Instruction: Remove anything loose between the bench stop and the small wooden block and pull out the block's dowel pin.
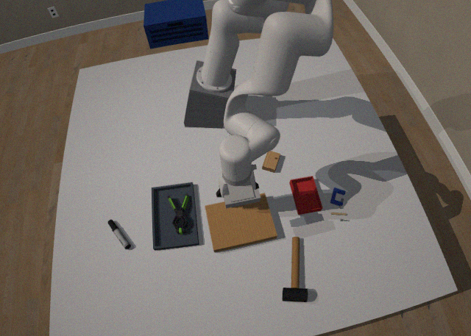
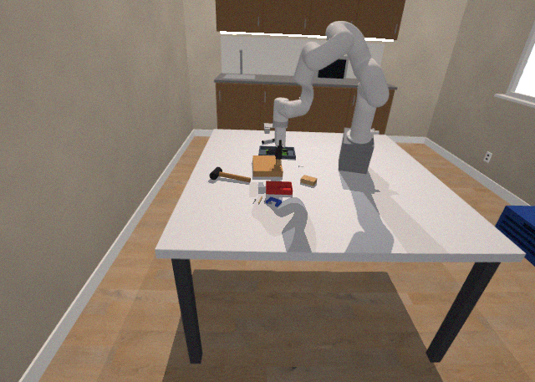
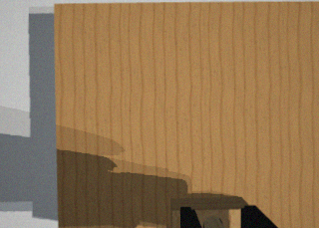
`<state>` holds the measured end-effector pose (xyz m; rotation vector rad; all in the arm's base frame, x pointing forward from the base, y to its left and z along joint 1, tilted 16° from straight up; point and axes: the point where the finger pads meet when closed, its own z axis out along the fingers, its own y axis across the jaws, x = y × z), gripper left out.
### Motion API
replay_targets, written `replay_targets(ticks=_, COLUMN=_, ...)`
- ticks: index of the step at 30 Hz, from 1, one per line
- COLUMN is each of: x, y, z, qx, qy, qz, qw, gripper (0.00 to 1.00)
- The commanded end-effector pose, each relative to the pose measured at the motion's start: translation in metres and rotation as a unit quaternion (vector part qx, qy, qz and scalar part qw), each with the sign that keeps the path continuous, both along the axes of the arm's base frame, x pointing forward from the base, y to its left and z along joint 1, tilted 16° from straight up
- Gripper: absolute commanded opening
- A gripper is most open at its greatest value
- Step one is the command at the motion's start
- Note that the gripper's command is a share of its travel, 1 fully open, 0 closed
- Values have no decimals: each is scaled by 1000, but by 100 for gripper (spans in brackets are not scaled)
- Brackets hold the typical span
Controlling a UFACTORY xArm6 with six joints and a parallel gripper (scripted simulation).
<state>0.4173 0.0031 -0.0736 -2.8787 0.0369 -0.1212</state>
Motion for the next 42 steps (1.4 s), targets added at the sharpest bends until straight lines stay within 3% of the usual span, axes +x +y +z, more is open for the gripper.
replay_targets(ticks=1, x=1, y=-2, z=9, qx=0, qy=-2, qz=0, qw=1000, gripper=28)
replay_targets(ticks=24, x=-1, y=-10, z=36, qx=0, qy=-2, qz=0, qw=1000, gripper=28)
replay_targets(ticks=42, x=-2, y=-11, z=39, qx=0, qy=-2, qz=0, qw=1000, gripper=28)
